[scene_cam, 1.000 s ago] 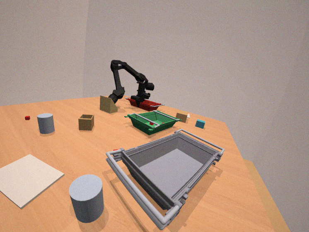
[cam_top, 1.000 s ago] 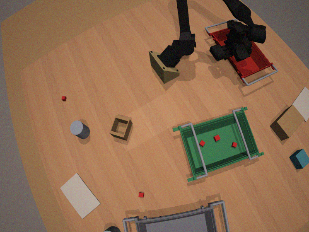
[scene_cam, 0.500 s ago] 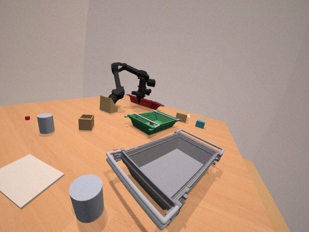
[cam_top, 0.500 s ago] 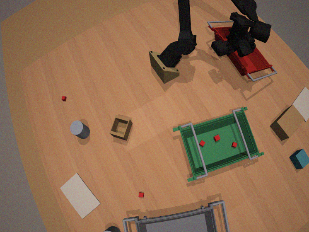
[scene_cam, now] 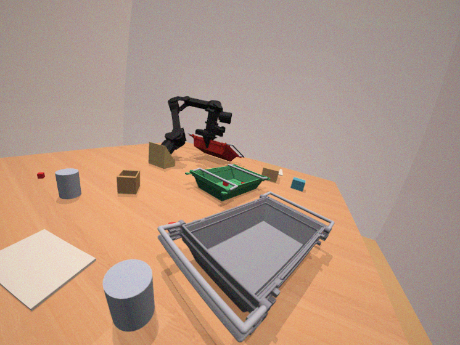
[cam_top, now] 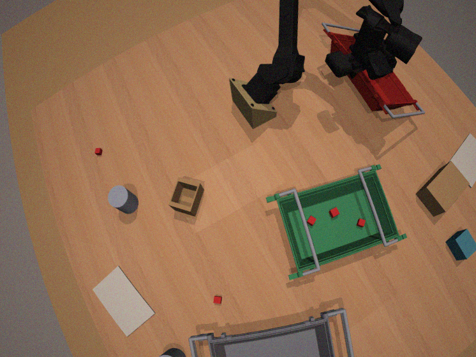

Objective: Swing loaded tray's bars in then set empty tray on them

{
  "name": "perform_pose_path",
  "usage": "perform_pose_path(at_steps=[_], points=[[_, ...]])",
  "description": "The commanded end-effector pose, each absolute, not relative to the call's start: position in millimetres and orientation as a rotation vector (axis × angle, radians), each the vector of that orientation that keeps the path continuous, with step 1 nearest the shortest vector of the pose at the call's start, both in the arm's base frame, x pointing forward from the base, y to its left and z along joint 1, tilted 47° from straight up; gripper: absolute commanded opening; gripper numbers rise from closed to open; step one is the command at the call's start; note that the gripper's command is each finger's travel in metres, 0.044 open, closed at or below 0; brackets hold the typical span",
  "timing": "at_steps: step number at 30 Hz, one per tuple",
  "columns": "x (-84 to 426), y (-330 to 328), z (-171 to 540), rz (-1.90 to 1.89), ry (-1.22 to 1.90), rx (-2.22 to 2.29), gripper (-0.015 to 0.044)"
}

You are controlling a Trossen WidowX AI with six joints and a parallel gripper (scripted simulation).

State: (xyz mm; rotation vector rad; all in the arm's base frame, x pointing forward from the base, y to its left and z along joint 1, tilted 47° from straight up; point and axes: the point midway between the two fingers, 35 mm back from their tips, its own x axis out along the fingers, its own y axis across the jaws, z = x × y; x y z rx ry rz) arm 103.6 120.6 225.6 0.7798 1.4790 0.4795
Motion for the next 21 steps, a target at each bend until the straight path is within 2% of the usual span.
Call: perform_pose_path(at_steps=[1, 21], points=[[104, 119, 236, 0.5, 1.46, 0.789, 0.0], [126, 137, 301, 0.493, 1.46, 0.795, 0.0]])
